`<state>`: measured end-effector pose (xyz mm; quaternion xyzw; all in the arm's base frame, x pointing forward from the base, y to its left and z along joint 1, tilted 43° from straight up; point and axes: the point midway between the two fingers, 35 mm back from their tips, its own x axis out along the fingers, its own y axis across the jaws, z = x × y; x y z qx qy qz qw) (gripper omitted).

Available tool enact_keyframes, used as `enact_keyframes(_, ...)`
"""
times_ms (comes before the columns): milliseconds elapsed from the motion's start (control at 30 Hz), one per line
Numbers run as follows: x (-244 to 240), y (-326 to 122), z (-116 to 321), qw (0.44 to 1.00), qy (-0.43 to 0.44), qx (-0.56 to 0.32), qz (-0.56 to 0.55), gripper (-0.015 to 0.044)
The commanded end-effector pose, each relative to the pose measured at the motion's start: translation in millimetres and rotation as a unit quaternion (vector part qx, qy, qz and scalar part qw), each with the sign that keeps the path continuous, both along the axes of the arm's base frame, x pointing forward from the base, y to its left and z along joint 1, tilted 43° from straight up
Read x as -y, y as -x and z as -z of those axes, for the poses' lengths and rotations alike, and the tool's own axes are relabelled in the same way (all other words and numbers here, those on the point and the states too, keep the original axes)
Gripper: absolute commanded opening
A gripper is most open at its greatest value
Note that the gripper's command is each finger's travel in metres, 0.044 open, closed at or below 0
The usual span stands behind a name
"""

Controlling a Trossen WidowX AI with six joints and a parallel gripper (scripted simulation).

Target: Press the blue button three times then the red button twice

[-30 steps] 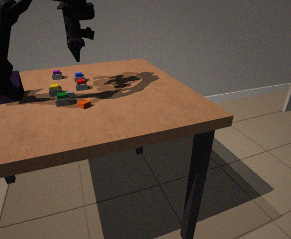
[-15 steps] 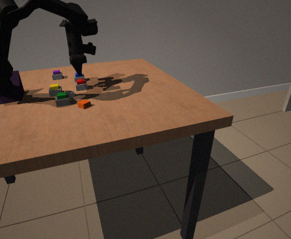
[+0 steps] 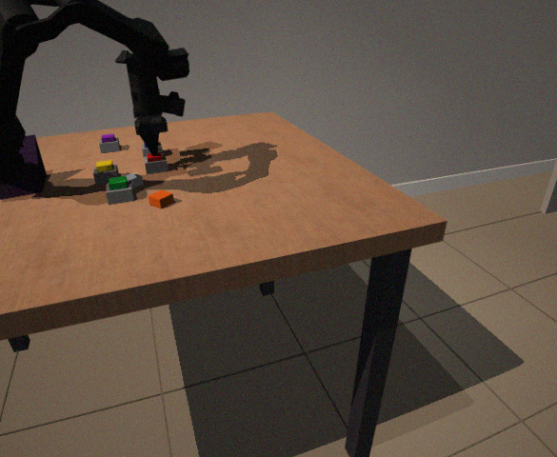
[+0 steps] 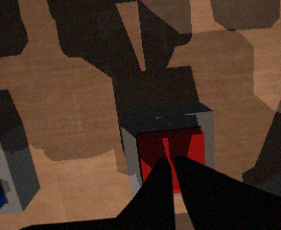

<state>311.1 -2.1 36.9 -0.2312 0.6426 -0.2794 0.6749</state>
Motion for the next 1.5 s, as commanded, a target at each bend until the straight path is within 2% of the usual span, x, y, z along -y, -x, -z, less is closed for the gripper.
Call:
enact_keyframes(0,2.8,0.9,1.8,1.0,0.002,-0.003,-0.001,0.002)
enact_keyframes(533,2.8,0.9,1.8,1.0,0.002,-0.003,-0.001,0.002)
enact_keyframes(700,-19.8,1.3,-22.2,1.0,0.002,-0.003,-0.001,0.002)
enact_keyframes(1467,1.0,0.8,0.1,1.0,0.002,-0.003,-0.001,0.002)
